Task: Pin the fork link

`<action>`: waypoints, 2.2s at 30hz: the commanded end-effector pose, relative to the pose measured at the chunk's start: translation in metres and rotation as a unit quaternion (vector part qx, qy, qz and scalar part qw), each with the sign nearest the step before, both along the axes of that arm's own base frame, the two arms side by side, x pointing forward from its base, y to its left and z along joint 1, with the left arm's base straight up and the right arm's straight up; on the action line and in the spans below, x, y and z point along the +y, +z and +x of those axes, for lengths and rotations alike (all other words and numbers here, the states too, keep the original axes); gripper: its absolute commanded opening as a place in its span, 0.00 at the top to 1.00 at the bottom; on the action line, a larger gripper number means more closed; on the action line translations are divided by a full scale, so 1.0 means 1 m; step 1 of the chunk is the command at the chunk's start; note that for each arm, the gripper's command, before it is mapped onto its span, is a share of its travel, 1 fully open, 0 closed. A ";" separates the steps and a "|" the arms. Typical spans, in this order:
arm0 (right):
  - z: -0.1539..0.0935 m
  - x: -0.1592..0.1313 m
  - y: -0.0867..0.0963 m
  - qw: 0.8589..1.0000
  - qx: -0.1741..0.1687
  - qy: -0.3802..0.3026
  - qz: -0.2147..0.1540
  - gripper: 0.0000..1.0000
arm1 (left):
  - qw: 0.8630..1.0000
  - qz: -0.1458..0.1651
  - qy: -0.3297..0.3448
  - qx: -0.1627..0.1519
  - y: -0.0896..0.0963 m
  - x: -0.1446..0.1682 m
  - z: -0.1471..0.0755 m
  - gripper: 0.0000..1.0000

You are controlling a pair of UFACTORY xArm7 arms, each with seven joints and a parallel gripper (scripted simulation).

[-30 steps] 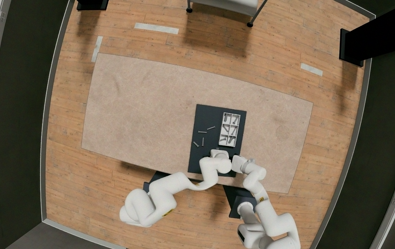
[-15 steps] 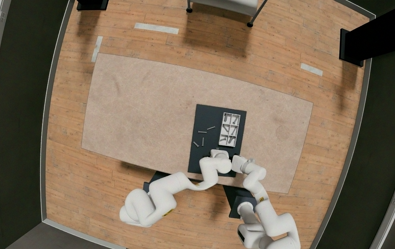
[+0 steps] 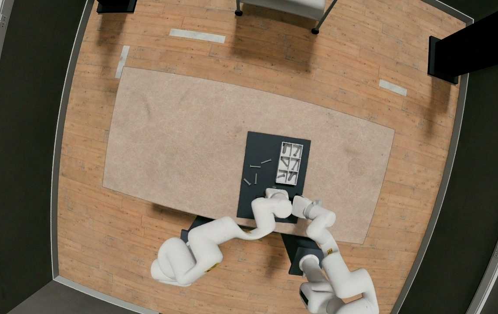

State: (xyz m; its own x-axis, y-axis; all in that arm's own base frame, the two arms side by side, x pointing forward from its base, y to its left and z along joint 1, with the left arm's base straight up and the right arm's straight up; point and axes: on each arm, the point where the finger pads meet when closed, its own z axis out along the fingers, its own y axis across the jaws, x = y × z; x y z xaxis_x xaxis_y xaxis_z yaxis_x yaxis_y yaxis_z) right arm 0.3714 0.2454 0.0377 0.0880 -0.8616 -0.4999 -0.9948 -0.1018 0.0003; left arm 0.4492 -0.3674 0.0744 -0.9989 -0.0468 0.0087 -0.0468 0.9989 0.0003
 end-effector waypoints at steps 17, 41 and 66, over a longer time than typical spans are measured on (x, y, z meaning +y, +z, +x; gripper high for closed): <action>0.001 0.000 0.001 1.000 -0.002 0.000 0.000 1.00 | 0.999 -0.003 0.000 0.033 -0.001 -0.001 0.001 1.00; 0.001 0.000 0.001 1.000 -0.002 0.000 0.000 1.00 | 0.999 -0.003 0.000 0.041 -0.008 -0.001 0.003 1.00; 0.001 0.000 0.001 1.000 -0.002 0.000 0.000 1.00 | 0.999 -0.003 0.000 0.041 -0.014 -0.001 0.003 1.00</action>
State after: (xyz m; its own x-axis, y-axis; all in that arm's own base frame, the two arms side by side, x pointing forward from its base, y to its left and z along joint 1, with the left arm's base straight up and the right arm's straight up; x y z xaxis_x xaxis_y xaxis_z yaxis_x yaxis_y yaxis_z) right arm 0.3714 0.2454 0.0377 0.0880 -0.8616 -0.4999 -0.9948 -0.1018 0.0003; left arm 0.4518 -0.3673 0.0613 -0.9945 -0.0462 0.0936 -0.0464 0.9989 0.0002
